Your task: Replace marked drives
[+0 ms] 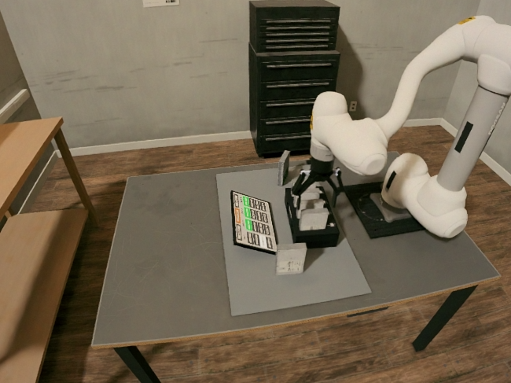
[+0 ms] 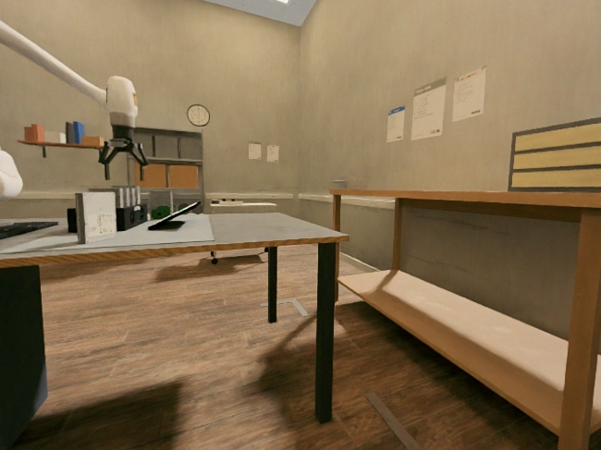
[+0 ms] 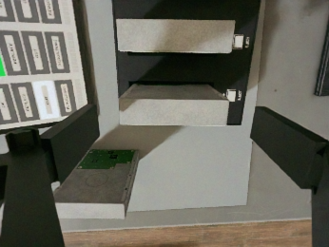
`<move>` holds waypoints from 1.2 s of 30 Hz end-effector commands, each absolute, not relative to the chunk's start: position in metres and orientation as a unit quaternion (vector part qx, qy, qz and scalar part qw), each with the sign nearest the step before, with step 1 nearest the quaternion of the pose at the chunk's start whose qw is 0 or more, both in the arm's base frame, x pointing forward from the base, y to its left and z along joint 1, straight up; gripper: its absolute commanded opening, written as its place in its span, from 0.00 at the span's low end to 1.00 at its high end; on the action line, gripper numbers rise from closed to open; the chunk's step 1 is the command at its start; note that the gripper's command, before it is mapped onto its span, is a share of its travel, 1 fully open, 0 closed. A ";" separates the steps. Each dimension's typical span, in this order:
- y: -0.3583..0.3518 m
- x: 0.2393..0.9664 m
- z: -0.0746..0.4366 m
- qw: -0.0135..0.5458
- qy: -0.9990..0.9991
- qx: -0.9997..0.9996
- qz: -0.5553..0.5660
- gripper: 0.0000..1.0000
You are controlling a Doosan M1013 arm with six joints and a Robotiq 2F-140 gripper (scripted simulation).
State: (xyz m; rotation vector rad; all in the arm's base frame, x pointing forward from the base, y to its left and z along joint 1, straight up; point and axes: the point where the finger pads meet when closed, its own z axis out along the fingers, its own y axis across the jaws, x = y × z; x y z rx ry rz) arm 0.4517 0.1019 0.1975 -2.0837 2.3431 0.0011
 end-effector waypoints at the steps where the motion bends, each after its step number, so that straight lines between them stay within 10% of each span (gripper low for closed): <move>1: 0.102 0.452 0.198 0.004 0.747 -0.664 0.000 0.89; 36: 0.102 0.452 0.147 0.004 0.747 -0.664 0.000 0.89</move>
